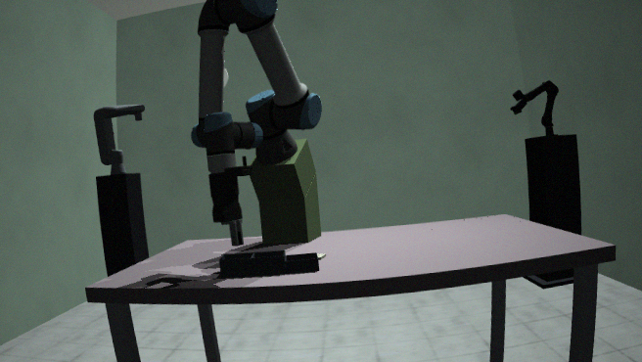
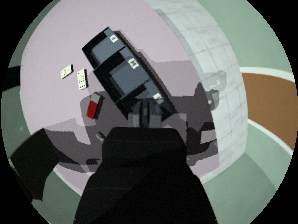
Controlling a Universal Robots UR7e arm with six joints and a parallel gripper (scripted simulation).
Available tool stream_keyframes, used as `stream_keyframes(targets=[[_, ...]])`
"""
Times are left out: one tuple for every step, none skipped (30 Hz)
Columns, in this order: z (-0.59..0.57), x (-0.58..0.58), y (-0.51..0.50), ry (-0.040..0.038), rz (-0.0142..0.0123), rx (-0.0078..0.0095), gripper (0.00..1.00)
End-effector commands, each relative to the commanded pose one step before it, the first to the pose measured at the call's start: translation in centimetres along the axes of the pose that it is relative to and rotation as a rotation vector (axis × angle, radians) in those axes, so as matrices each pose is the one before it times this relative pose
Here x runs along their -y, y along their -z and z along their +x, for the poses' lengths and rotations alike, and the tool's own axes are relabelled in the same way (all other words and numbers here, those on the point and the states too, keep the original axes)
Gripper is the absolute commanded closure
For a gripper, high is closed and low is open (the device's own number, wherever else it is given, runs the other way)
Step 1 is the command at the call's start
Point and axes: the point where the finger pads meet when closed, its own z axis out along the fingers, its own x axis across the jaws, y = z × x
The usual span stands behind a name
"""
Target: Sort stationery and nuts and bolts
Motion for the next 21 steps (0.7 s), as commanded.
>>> stream_keyframes(targets=[[0.040,0.040,0.035,-0.15671,-0.00307,-0.00428,0.69],[0.000,0.001,0.000,-0.03346,0.00016,-0.00020,0.69],[0.000,0.001,0.000,-0.03285,0.00011,0.00000,0.69],[0.000,0.001,0.000,-0.03141,0.00005,0.00003,0.69],[0.000,0.001,0.000,-0.03147,0.00000,-0.00003,0.69],[0.000,0.001,0.000,-0.03168,-0.00003,-0.00006,0.69],[0.000,0.001,0.000,-0.03165,-0.00007,-0.00009,0.69],[0.000,-0.007,0.001,-0.03161,-0.00011,-0.00012,0.69],[0.000,0.001,0.000,-0.03159,-0.00016,-0.00016,0.69],[0.000,0.001,0.000,-0.03159,-0.00020,-0.00020,0.69],[0.000,0.001,0.000,-0.03157,-0.00025,-0.00025,0.69],[0.000,0.001,0.000,-0.03157,-0.00031,-0.00030,0.69],[0.000,0.001,0.000,-0.03155,-0.00036,-0.00035,0.69],[0.000,0.000,0.000,0.00000,0.00000,0.00000,0.69],[0.000,0.000,0.000,0.00000,0.00000,0.00000,0.69],[0.001,-0.004,0.000,-0.09044,-0.00134,-0.00134,0.69],[0.000,0.001,0.000,-0.01983,-0.00037,-0.00030,0.69],[0.000,0.001,0.000,-0.02444,-0.00048,-0.00064,0.69],[-0.001,0.001,0.000,-0.03329,-0.00069,-0.00098,0.69],[-0.001,0.001,0.000,-0.03263,-0.00079,-0.00098,0.69],[0.003,-0.007,0.000,-0.03117,-0.00085,-0.00106,0.69]])
